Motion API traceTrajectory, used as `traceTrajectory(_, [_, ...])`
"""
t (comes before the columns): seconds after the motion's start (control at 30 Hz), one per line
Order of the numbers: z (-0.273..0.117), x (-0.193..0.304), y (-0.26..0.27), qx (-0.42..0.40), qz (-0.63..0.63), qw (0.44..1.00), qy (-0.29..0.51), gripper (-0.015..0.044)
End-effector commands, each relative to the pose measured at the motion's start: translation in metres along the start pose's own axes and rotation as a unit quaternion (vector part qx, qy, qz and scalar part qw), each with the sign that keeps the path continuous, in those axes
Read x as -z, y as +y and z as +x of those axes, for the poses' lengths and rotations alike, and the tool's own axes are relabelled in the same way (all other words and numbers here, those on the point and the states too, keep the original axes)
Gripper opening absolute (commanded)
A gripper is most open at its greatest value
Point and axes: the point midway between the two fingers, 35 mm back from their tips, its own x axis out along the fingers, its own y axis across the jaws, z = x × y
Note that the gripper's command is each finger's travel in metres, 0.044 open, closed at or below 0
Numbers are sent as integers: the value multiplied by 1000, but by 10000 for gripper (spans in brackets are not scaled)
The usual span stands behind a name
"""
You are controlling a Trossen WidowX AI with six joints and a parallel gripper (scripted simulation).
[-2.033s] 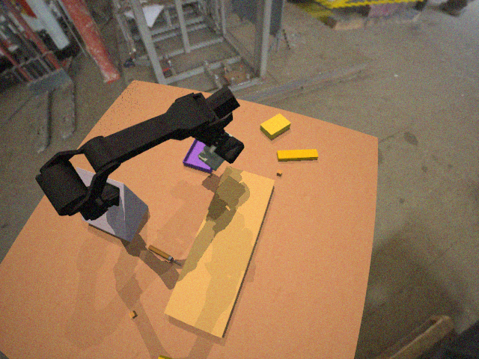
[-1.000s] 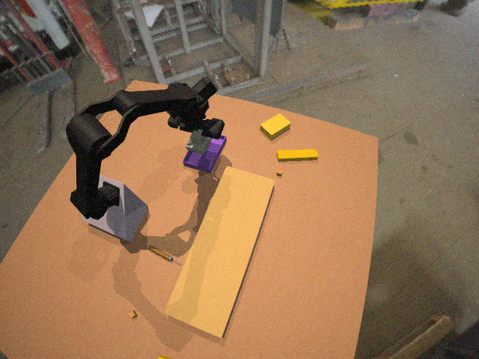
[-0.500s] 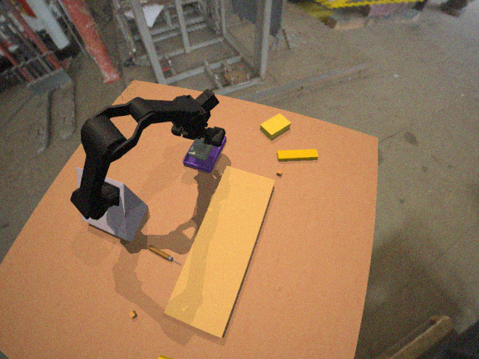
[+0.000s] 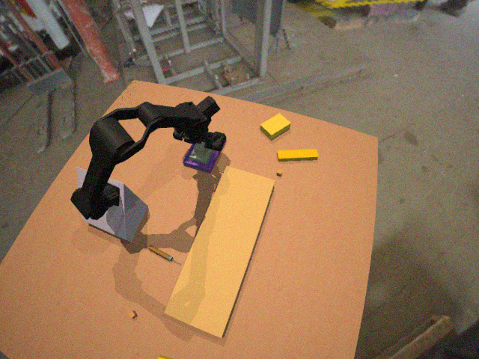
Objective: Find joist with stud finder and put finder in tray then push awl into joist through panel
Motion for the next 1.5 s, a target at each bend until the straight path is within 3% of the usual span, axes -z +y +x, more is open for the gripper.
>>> traceTrajectory(0.0, [7, 2, 0, 1, -1, 1000, 1, 0])
traceTrajectory(0.17, [8, 3, 0, 1, -1, 1000, 1, 0])
traceTrajectory(0.57, [6, 3, 1, -1, -1, 1000, 2, 315])
traceTrajectory(0.73, [-29, -11, -1, -1, -1, 1000, 1, 440])
traceTrajectory(0.87, [-83, -24, 1, -2, -1, 1000, 0, 440])
traceTrajectory(1.03, [-74, -15, -9, 4, 15, 1000, -4, 440])
traceTrajectory(1.2, [-106, 50, -57, 13, 144, 990, -4, 440])
traceTrajectory(1.47, [-131, 161, -92, 28, 326, 945, 11, 440])
